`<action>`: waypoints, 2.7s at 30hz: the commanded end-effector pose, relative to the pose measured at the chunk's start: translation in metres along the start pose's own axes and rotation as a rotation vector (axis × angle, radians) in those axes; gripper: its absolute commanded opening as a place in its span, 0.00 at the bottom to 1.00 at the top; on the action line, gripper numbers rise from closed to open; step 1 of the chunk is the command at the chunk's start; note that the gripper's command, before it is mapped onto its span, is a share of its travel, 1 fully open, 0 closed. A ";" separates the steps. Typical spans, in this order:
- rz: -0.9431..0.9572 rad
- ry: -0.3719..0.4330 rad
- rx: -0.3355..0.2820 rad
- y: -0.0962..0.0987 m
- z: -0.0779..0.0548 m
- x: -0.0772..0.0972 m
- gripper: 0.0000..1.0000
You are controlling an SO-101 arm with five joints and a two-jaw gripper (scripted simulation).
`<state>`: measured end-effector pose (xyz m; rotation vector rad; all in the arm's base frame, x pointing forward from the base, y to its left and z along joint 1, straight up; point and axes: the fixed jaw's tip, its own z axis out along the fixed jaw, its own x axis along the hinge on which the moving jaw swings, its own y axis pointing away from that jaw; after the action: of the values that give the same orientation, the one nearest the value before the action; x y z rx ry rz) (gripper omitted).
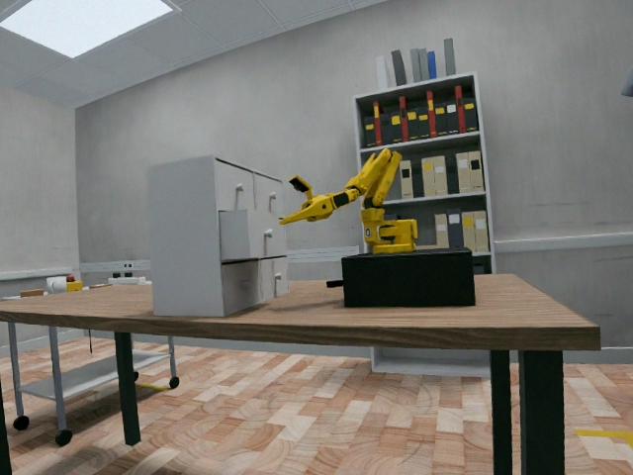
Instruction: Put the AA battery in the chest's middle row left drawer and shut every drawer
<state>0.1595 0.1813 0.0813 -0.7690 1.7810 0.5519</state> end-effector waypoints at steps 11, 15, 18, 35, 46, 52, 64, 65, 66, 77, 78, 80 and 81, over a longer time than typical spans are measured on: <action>0.016 0.021 0.011 -0.003 -0.002 0.008 0.21; 0.016 0.021 0.011 -0.003 -0.002 0.009 0.21; 0.016 0.021 0.011 -0.003 -0.002 0.009 0.21; 0.026 0.020 0.041 -0.011 0.012 0.007 0.21; 0.034 0.020 0.066 -0.018 0.023 0.009 0.21; 0.036 0.020 0.072 -0.020 0.026 0.010 0.21; 0.041 0.020 0.084 -0.024 0.031 0.012 0.21; 0.041 0.020 0.084 -0.024 0.031 0.012 0.21; 0.041 0.020 0.084 -0.024 0.031 0.012 0.21; 0.041 0.020 0.085 -0.024 0.031 0.012 0.21; 0.041 0.020 0.085 -0.024 0.032 0.012 0.21; 0.041 0.020 0.086 -0.025 0.032 0.011 0.21; 0.042 0.020 0.087 -0.025 0.032 0.011 0.21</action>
<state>0.1895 0.1841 0.0568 -0.7120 1.8383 0.4920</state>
